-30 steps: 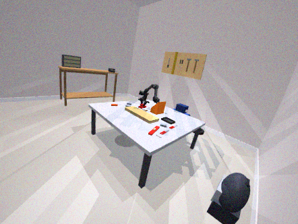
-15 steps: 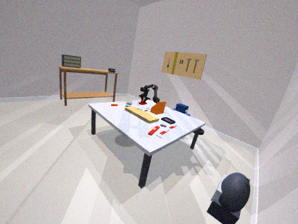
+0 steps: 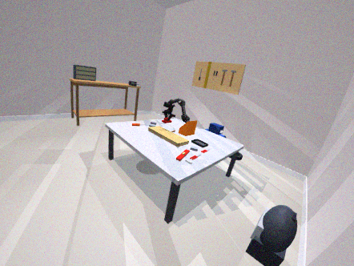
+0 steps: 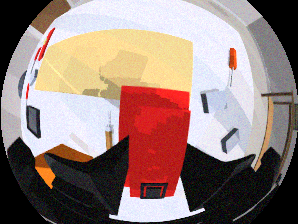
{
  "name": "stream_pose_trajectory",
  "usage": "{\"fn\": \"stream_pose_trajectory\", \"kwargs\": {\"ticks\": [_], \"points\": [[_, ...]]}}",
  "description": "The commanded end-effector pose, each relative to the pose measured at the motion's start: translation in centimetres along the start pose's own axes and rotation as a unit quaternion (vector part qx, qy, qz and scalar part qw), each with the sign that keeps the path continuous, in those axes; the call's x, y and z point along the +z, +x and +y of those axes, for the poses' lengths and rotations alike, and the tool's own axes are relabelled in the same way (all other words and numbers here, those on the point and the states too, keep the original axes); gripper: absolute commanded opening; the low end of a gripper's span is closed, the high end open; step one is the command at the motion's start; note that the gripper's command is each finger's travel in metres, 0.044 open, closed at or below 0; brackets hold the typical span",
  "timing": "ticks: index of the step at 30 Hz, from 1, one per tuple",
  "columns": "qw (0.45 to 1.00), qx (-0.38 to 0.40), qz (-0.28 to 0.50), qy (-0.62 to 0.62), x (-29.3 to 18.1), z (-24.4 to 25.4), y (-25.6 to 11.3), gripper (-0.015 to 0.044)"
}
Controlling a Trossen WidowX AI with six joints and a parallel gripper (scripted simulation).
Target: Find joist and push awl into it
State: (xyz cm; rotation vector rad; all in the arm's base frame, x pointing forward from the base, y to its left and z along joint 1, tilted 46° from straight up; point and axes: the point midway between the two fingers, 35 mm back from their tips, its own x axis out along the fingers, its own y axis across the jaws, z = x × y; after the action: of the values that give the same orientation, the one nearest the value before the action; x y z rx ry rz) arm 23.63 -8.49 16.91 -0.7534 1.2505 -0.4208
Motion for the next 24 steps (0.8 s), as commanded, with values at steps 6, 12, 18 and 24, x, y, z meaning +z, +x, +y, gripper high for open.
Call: {"fn": "stream_pose_trajectory", "kwargs": {"ticks": [6, 12, 18, 24], "points": [[1.0, -0.006, -0.005, 0.019, 4.0, -1.4, 0.3, 0.0], [1.0, -0.008, -0.006, 0.029, 6.6, -2.0, 0.8, 0.0], [0.999, -0.011, -0.006, 0.038, 9.3, -2.5, 1.6, 0.0], [0.999, -0.014, -0.007, 0.047, 11.7, -2.8, 2.6, 0.0]]}}
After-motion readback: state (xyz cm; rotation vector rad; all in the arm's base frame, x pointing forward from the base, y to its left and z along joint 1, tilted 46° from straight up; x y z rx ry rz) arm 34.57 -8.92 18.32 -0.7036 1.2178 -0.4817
